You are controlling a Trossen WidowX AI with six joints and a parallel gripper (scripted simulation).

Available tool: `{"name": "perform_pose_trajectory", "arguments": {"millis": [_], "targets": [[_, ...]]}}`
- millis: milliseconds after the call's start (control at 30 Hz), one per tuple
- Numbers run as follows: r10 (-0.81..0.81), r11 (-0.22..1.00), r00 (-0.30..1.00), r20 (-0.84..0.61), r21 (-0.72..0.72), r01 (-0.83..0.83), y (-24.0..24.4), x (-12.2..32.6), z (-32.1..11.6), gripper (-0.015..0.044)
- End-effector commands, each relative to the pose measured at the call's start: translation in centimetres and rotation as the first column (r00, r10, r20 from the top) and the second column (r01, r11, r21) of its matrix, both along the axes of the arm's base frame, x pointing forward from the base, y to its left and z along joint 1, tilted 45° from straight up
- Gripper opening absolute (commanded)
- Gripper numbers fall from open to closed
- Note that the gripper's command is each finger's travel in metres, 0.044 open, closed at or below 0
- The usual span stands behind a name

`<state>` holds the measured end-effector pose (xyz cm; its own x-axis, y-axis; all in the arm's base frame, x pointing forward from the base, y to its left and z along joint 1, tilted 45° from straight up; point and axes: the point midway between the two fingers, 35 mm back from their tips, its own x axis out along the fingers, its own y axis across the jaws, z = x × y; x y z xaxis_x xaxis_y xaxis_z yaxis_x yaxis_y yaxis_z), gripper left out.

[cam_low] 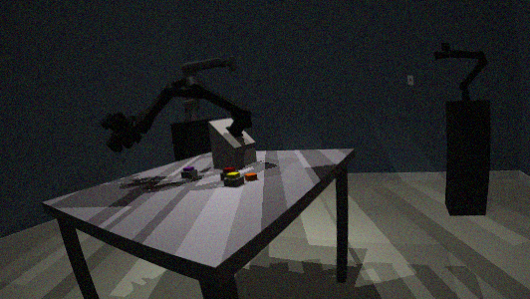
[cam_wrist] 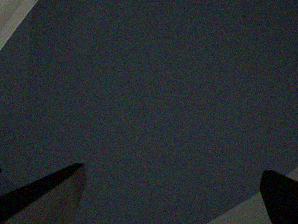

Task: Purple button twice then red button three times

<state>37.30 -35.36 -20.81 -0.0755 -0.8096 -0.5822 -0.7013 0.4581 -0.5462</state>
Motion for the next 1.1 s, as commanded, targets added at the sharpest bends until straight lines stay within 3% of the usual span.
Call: {"name": "perform_pose_trajectory", "arguments": {"millis": [0,133,267,433,633,833,1067], "targets": [[0.002,1.000,1.000,0.003,0.014,-0.002,0.1,0.0,0.0,0.0400],[-0.015,0.947,0.998,0.065,0.321,-0.006,3.6,-1.4,0.4,0.0400],[-0.161,0.739,0.984,0.075,0.671,0.070,10.1,-4.6,2.5,0.0400],[-0.283,0.547,0.959,0.021,0.825,0.143,14.5,-6.9,4.8,0.0400],[-0.453,0.211,0.881,-0.136,0.944,0.255,20.9,-10.1,9.4,0.0400],[-0.573,-0.207,0.716,-0.399,0.915,0.345,27.5,-13.1,16.1,0.0400],[-0.578,-0.244,0.697,-0.425,0.905,0.350,28.0,-13.3,16.7,0.0400]]}}
